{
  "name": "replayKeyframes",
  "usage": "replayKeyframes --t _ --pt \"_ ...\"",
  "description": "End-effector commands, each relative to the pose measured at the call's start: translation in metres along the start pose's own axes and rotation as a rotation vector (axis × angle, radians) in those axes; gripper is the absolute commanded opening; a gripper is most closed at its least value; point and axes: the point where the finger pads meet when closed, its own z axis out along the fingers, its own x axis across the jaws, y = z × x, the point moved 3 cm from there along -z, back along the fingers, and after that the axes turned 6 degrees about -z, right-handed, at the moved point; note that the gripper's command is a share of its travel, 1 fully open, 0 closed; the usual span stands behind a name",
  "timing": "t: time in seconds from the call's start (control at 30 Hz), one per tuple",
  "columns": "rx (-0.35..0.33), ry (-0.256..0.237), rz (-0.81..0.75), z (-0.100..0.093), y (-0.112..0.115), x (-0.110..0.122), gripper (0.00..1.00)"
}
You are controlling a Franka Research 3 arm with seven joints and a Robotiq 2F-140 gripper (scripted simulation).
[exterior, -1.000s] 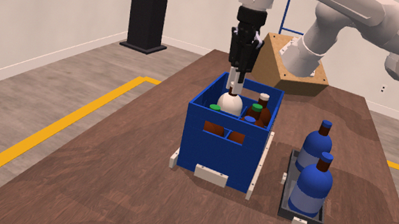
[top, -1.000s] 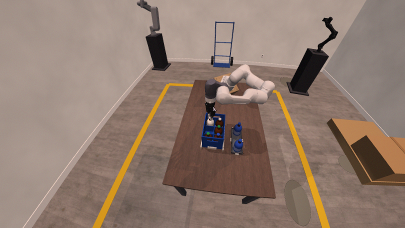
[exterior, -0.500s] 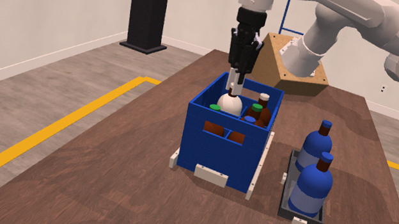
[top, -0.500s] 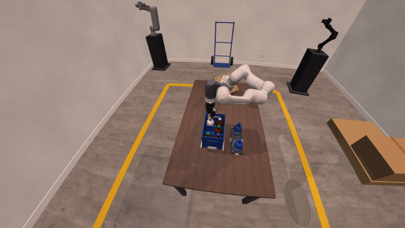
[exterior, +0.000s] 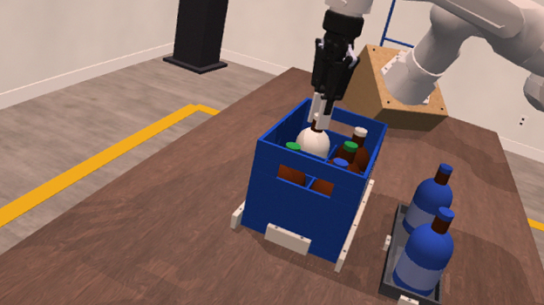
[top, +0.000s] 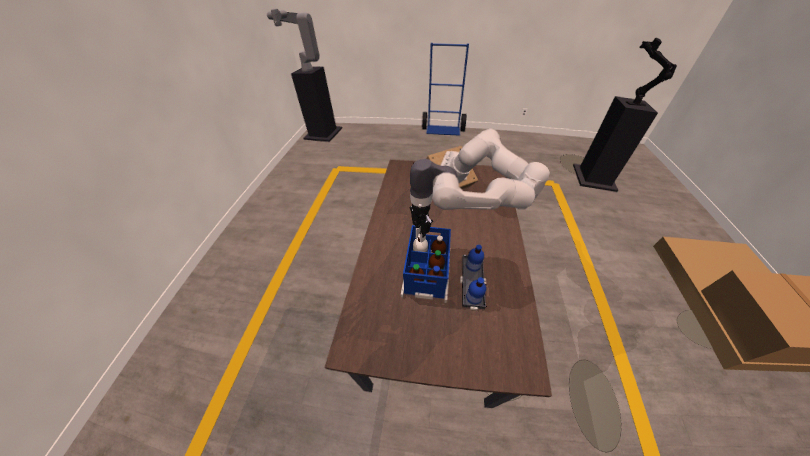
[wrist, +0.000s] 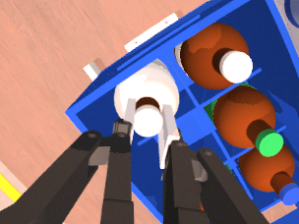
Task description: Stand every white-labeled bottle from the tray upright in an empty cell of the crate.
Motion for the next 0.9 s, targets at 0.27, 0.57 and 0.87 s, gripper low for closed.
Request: replayKeyframes --t 0.27,0.57,0.87 --pt "-0.010 -0.003 0.003 -0.0022 0.0018 -0.0019 0.00" --pt "-0.010 -0.003 0.003 -0.0022 0.0018 -0.0019 0.00" --pt "-0.010 -0.003 0.003 -0.0022 0.0018 -0.0019 0.38"
